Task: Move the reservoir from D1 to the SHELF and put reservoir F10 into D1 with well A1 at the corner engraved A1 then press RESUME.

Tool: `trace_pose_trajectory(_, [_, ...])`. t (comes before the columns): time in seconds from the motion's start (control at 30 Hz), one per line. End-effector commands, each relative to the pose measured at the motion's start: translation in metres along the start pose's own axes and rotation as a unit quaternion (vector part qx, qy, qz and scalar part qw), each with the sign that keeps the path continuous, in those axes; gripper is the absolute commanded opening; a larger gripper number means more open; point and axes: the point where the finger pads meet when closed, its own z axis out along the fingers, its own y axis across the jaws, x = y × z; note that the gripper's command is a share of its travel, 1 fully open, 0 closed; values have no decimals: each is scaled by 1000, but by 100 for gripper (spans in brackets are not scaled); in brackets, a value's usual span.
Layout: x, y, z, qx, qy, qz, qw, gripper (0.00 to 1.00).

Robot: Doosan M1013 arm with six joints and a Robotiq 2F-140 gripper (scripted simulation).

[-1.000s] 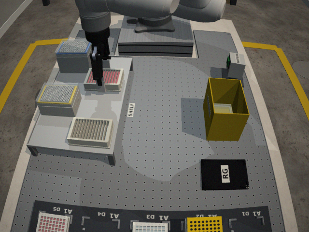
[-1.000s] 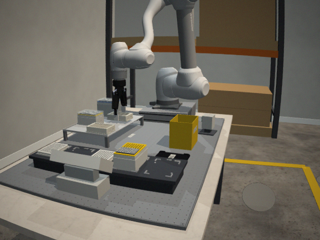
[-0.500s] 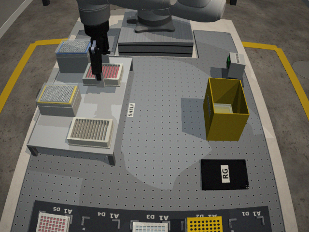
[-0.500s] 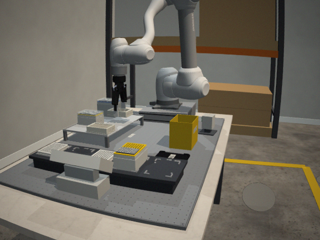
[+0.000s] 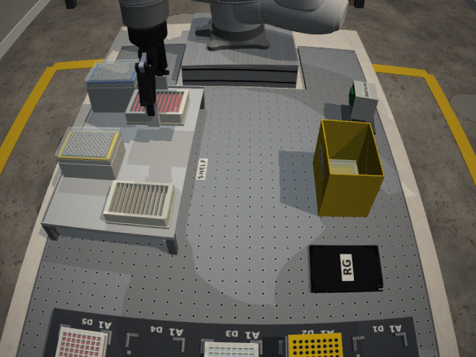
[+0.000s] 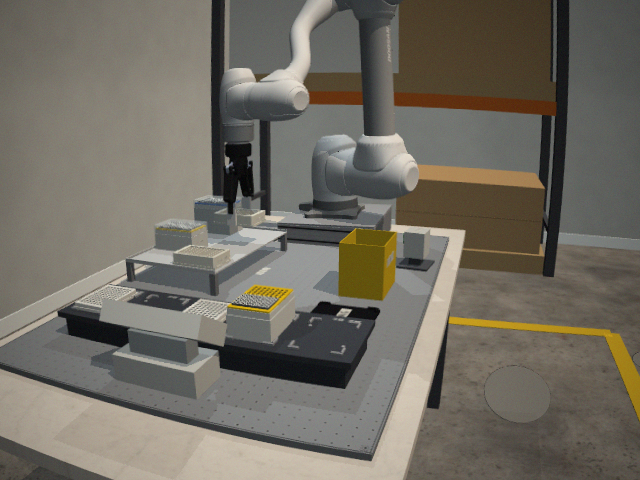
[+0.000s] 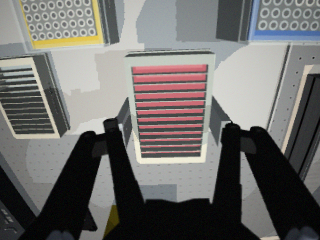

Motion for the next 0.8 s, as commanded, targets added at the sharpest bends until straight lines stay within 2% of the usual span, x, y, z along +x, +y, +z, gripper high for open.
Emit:
trace_pose_trajectory(0.0, [0,0,-5,0,0,0,1000,0])
trace_pose_trajectory(0.77, [0,0,-38,0,0,0,1000,0])
